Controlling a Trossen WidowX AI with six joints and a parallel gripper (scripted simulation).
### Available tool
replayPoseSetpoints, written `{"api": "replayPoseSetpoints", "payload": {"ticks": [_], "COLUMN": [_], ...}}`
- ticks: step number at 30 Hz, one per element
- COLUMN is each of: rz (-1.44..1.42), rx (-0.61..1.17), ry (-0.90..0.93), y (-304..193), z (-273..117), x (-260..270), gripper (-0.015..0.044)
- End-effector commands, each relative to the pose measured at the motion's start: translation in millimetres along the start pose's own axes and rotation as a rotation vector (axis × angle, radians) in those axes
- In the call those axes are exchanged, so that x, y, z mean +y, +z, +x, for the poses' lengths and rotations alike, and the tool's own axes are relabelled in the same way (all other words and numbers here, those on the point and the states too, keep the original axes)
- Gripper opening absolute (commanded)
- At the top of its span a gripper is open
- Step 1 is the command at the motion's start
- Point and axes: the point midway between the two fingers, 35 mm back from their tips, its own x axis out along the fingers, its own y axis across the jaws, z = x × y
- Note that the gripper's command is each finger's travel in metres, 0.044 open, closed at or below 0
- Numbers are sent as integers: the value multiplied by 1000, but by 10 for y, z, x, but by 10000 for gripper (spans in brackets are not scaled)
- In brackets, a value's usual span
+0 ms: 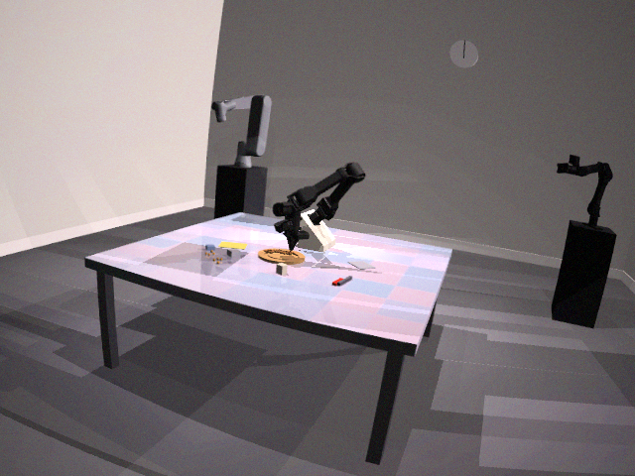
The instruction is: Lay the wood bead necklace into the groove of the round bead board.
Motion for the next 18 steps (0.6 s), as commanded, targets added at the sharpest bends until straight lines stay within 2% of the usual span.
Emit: {"api": "replayPoseSetpoints", "payload": {"ticks": [1, 18], "rz": [-7, -7], "rx": [-5, -4], "ry": [-1, 0], "y": [-5, -24], "z": [-14, 99], "x": [55, 102], "gripper": [0, 0]}}
